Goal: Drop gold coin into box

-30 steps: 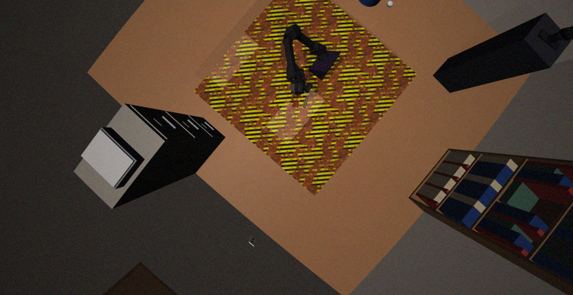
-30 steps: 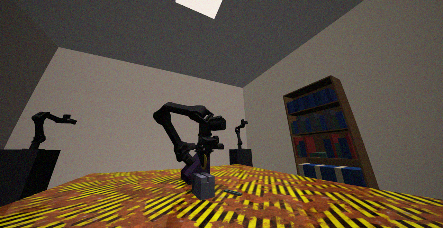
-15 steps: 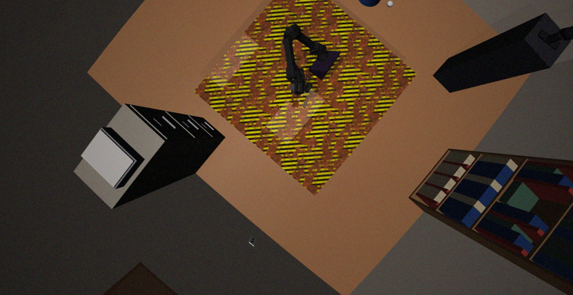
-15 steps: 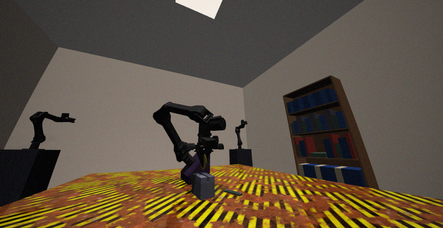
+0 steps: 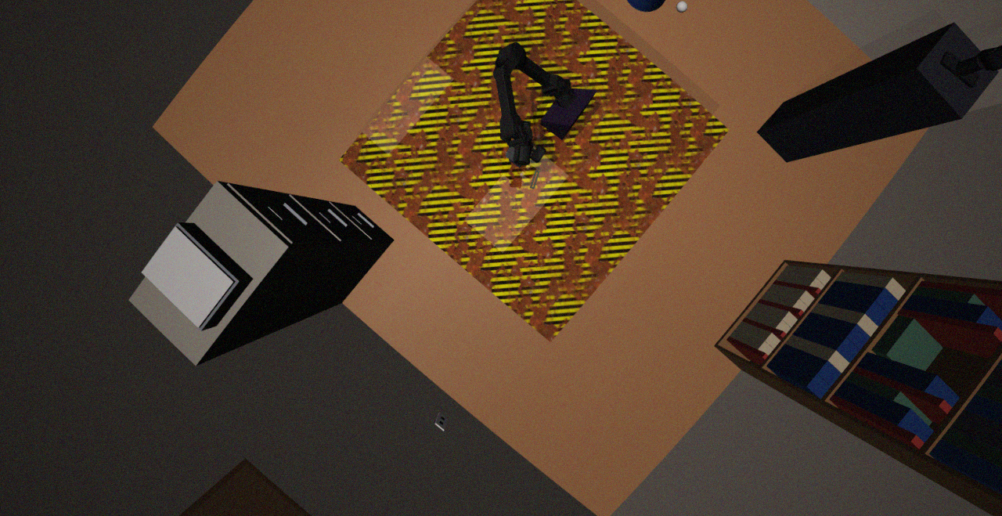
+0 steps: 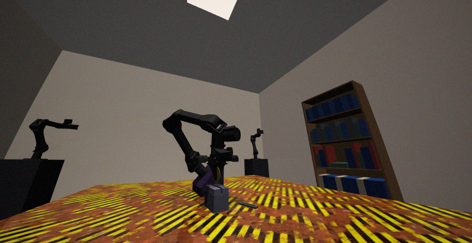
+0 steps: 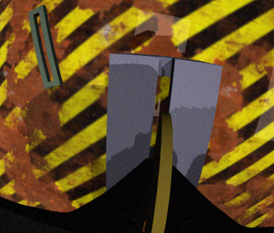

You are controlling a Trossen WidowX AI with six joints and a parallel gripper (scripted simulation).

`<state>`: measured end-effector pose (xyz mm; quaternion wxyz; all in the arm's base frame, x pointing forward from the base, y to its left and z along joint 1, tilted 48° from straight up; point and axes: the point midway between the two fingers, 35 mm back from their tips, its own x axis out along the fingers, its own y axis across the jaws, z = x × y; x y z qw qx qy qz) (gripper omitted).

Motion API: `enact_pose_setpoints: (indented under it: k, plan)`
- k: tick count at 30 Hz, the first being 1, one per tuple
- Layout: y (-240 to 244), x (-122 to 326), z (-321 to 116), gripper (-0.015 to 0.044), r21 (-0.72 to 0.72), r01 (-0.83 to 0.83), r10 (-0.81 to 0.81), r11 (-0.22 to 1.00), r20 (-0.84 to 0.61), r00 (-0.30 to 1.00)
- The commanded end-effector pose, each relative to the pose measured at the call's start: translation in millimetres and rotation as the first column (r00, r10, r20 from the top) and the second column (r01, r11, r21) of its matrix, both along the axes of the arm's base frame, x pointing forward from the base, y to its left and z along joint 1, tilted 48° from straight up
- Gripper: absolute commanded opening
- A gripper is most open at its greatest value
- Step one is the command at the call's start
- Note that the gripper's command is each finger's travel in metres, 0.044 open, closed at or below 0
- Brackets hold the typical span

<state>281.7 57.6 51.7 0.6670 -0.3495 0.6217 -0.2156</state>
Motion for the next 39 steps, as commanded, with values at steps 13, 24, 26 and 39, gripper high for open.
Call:
enact_pose_setpoints:
  k: [13,24,26,39]
  plan:
    - [-5,1,-4,0.0105,0.0,0.001,-0.001,1.0,0.001,1.0]
    - [-5,1,-4,0.0161,0.0,0.001,-0.001,1.0,0.001,1.0]
    - [-3,1,-2,0.0213,0.0,0.001,-0.001,1.0,0.001,1.0]
    - [36,-10,37,0.044,-0.007,0.002,-0.002,1.0,-0.002,1.0]
